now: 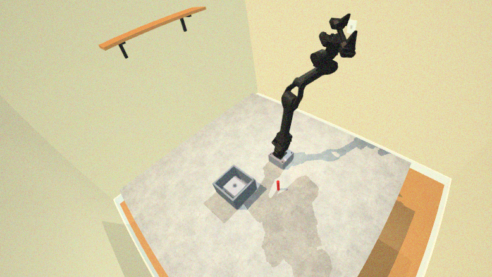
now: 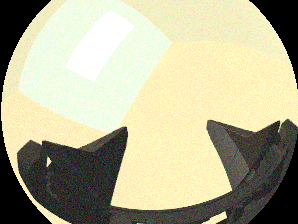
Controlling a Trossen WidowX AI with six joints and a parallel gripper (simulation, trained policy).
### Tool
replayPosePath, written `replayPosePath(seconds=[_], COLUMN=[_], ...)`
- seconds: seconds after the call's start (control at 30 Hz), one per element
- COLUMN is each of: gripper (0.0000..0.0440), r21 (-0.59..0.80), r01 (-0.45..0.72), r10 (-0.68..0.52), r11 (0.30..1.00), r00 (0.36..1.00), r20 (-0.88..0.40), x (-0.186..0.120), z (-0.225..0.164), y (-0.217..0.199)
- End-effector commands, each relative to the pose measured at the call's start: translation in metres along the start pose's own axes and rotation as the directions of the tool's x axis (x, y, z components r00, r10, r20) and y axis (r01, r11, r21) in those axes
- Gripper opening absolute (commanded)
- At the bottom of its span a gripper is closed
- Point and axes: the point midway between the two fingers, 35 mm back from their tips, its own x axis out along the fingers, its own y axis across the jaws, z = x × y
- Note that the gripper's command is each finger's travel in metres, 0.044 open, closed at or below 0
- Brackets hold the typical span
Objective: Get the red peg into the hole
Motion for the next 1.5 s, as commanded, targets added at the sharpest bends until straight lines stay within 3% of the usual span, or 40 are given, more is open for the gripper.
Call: replayPosePath(seconds=[0.0,0.07,0.33,0.63,1.03,1.47], gripper=[0.0419,0.0438,0.0440,0.0440,0.0440,0.0440], r21=[-0.019,-0.069,-0.300,-0.518,-0.719,-0.844], r01=[-0.002,-0.018,-0.110,-0.166,-0.141,0.067], r10=[0.002,0.018,0.074,0.004,-0.293,-0.685], r11=[1.000,0.997,0.948,0.839,0.680,0.532], r00=[1.000,1.000,0.989,0.954,0.847,0.620], r20=[0.000,-0.010,-0.131,-0.299,-0.444,-0.383], x=[0.002,0.007,0.024,0.035,0.024,-0.028], z=[0.000,-0.007,-0.048,-0.078,-0.064,0.028], y=[-0.004,-0.013,-0.066,-0.156,-0.312,-0.460])
